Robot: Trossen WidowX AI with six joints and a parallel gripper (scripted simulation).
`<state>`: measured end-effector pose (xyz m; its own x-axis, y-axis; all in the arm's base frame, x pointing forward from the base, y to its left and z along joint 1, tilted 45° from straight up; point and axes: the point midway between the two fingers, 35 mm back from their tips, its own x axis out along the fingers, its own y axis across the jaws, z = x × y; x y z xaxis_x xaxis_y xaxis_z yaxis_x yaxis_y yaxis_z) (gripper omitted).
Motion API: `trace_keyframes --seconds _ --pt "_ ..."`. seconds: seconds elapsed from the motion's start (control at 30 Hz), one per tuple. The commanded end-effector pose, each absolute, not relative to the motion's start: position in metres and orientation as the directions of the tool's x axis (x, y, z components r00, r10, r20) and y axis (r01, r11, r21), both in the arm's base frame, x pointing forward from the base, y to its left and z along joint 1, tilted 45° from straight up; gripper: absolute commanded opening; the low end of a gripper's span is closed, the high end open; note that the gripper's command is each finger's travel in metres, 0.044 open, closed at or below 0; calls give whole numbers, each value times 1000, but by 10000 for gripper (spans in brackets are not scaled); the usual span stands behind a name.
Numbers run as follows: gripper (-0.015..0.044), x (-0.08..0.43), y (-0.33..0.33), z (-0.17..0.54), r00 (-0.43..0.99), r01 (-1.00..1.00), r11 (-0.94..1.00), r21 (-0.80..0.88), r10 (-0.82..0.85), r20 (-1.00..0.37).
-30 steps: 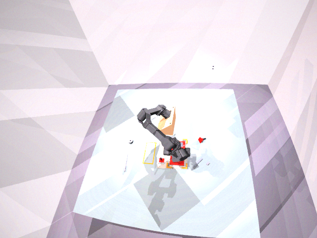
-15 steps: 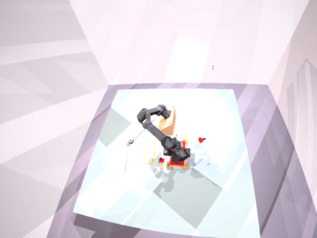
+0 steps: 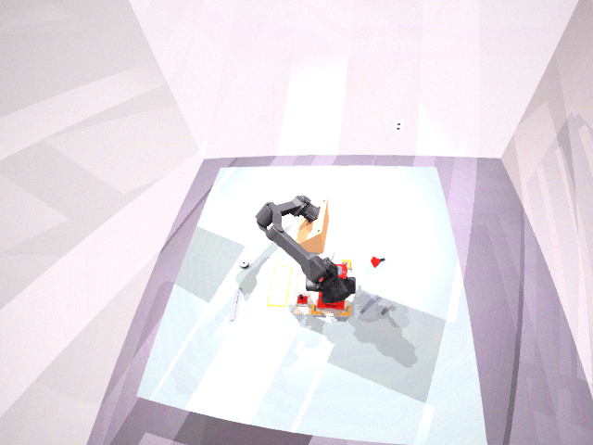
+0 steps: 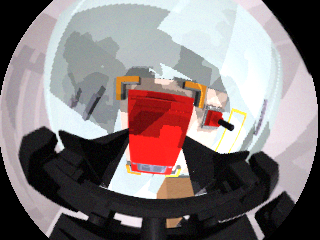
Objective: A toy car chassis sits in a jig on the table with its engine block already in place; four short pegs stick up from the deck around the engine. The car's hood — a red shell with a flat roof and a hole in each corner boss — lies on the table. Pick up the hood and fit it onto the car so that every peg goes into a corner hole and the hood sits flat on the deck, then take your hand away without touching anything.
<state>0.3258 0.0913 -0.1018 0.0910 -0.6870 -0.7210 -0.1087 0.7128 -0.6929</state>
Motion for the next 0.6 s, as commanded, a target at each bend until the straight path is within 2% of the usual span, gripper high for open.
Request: trace_keyframes --seconds 0.0,0.57 --pt "0 326 86 -106 89 -107 711 -695 -689 -719" --pt "0 328 82 -112 89 -105 710 -696 -690 -718"
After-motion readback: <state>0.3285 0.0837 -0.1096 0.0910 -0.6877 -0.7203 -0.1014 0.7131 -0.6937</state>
